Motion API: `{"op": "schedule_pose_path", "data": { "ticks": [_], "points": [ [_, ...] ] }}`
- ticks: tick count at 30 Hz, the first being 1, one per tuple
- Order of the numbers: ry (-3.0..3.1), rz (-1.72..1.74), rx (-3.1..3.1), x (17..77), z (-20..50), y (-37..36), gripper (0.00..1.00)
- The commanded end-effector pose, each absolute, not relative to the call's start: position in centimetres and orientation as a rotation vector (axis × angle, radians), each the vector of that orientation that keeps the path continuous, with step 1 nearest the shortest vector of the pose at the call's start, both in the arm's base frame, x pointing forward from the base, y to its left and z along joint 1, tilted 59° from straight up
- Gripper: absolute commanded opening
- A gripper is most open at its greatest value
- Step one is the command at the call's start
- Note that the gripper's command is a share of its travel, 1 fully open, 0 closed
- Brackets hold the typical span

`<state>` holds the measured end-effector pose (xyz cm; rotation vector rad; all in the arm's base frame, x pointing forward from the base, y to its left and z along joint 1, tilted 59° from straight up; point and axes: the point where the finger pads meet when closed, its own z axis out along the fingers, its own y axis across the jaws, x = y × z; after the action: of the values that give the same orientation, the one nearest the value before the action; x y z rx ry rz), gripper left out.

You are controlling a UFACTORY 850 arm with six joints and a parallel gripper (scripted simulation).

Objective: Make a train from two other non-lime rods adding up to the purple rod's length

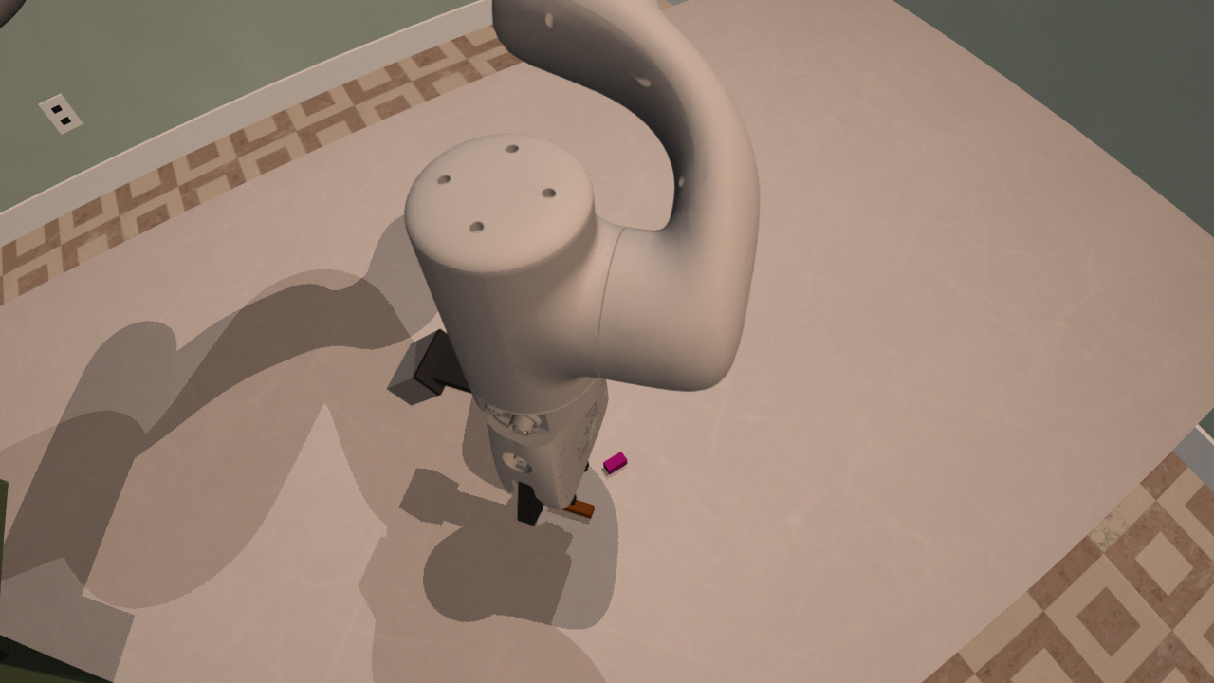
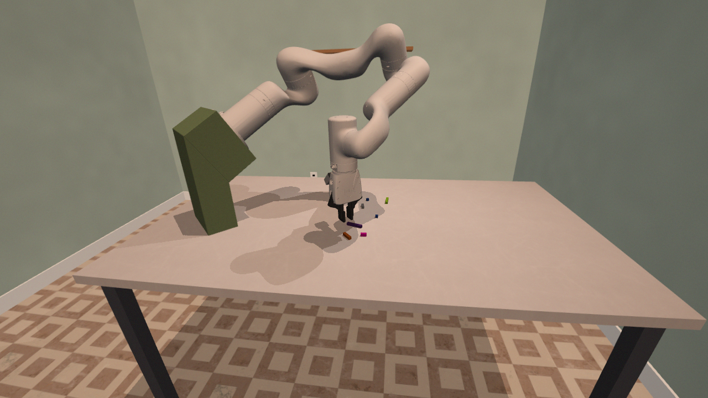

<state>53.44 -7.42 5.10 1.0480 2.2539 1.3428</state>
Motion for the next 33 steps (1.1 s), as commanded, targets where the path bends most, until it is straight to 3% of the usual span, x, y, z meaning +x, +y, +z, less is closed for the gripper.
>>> {"op": "schedule_pose_path", "data": {
  "ticks": [1, 33],
  "points": [
    [2.253, 1.342, 1.048, 53.45, 5.12, -7.47, 0.24],
    [2.253, 1.343, 1.049, 53.78, 4.85, -7.14, 0.24]
  ]
}}
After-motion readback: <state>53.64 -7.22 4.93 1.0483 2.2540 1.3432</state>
